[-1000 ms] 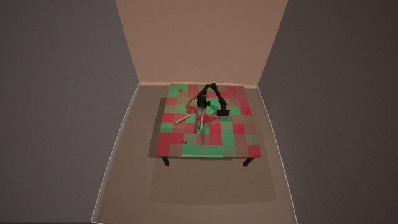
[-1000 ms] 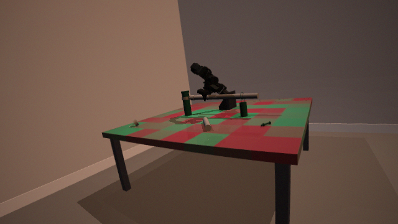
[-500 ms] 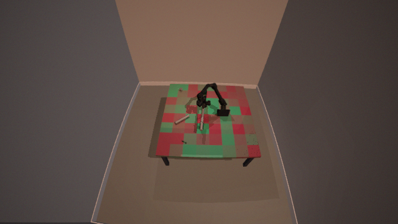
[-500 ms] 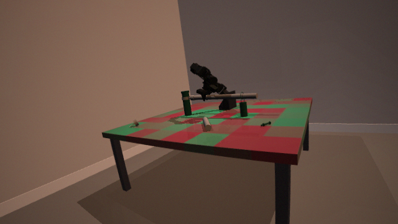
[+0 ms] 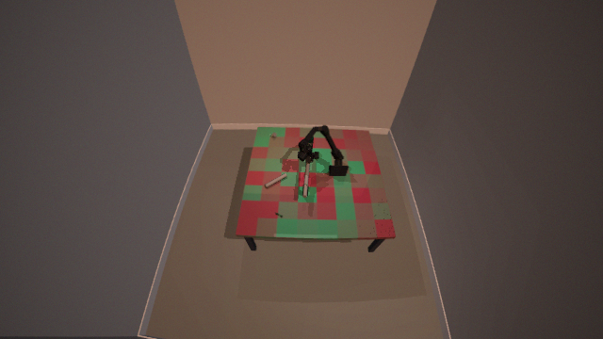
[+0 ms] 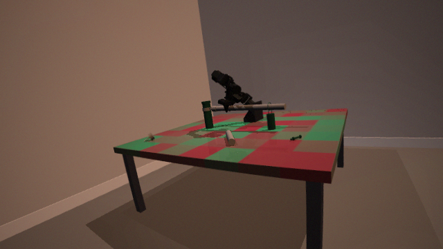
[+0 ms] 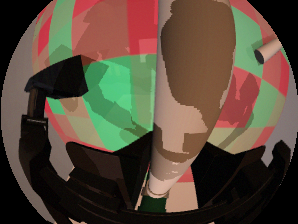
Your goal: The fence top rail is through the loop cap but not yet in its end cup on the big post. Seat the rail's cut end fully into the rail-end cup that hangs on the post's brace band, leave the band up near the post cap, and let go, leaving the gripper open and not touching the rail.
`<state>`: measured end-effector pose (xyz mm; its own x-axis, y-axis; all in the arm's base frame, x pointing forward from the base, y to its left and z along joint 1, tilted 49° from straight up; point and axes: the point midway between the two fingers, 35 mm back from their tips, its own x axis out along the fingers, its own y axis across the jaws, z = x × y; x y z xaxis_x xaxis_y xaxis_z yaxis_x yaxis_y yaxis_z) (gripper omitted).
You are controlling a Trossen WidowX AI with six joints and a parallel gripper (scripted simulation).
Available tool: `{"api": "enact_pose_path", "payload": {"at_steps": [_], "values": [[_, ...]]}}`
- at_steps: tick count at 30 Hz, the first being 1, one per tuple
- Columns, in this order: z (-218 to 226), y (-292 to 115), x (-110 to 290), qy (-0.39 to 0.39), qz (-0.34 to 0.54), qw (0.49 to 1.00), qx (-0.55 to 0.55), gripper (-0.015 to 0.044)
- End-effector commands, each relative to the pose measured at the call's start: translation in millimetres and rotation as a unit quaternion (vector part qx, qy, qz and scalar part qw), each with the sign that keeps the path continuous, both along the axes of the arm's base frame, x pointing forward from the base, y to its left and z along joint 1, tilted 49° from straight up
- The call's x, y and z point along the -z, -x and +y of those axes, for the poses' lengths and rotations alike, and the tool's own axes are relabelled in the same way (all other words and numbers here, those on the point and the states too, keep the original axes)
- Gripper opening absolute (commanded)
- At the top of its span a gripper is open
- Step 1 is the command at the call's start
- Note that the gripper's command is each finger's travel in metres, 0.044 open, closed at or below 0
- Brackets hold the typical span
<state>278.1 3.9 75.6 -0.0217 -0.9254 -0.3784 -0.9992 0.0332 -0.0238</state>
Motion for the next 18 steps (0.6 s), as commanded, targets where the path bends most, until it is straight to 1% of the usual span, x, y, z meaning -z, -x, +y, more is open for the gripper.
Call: {"api": "enact_pose_path", "payload": {"at_steps": [1, 4, 14, 18], "values": [[0.3, 0.0, 0.2, 0.000, 0.000, 1.000, 0.000, 0.0000], [0.3, 0.0, 0.2, 0.000, 0.000, 1.000, 0.000, 0.0000], [1.1, 0.0, 0.3, 0.000, -0.001, 1.000, -0.001, 0.0263], [11.8, -0.3, 0.9, -0.008, -0.004, 1.000, -0.008, 0.0368]]}}
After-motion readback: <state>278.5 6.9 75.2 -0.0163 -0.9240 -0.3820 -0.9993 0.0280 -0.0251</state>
